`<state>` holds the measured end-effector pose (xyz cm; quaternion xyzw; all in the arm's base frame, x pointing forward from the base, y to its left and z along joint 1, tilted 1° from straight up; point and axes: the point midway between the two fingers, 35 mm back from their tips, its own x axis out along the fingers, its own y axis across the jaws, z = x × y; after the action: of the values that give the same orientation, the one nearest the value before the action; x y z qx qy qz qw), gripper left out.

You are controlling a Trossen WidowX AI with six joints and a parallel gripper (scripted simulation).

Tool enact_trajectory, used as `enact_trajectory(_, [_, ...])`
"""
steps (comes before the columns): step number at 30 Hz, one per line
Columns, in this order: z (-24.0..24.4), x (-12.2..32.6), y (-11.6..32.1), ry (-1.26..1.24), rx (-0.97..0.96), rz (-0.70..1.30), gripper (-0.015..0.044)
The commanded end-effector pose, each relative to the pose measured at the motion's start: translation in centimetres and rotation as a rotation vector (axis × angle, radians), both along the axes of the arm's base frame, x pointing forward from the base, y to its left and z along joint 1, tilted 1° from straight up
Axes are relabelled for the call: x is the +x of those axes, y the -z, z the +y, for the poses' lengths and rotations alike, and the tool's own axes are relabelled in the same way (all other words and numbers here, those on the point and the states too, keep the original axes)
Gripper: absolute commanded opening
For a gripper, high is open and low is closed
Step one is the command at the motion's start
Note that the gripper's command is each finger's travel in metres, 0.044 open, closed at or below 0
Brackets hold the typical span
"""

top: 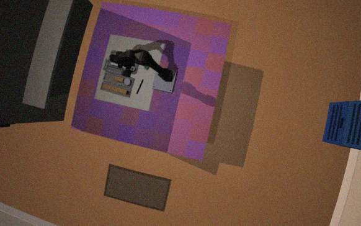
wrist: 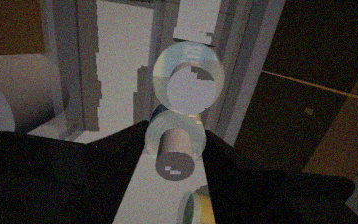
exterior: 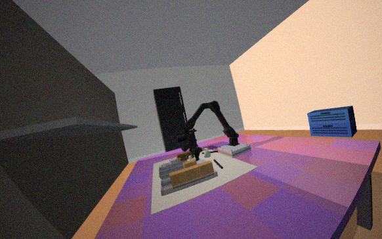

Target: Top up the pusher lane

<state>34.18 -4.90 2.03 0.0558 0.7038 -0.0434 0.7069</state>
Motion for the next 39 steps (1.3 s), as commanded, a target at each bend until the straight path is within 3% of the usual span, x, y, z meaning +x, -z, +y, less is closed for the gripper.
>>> enact_trajectory(1, [-0.05,0.19,-0.02,-0.003,-0.004,-0.011,0.0000])
enact_trajectory(39, [0.10,-0.61,0.02,-0.003,-0.004,-0.011,0.0000])
